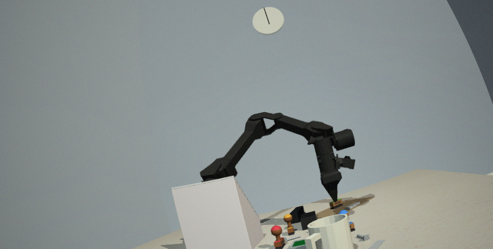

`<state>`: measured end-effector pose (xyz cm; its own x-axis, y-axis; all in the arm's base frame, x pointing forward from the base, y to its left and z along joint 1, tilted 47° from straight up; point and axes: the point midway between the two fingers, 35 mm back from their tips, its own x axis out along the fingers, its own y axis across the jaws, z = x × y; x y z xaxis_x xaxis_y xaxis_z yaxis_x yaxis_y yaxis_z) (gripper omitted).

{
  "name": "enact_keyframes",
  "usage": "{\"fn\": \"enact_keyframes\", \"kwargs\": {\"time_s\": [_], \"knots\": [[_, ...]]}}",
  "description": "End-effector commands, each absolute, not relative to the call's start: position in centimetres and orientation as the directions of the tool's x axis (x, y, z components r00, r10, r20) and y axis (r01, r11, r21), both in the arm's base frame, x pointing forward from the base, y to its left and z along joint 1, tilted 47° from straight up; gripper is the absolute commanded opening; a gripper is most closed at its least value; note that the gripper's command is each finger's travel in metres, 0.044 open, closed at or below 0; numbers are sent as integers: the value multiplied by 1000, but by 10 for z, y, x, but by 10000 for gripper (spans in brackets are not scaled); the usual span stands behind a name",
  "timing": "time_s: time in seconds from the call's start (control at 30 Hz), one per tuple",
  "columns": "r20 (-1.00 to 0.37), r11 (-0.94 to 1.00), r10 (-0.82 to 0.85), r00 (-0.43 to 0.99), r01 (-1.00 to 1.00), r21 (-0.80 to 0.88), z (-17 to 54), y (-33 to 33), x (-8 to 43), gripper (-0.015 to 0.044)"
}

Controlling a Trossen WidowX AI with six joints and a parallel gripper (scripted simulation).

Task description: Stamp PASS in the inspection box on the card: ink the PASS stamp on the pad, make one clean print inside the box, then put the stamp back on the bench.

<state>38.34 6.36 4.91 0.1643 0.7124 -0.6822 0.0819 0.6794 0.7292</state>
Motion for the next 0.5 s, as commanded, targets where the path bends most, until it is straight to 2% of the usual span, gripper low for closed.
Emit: {"fn": "enact_keyframes", "kwargs": {"time_s": [0.0,0.47], "knots": [[-679,677,715,169,75,732,53,61,384,0],[-679,678,714,169,75,732,57,56,382,0]]}}
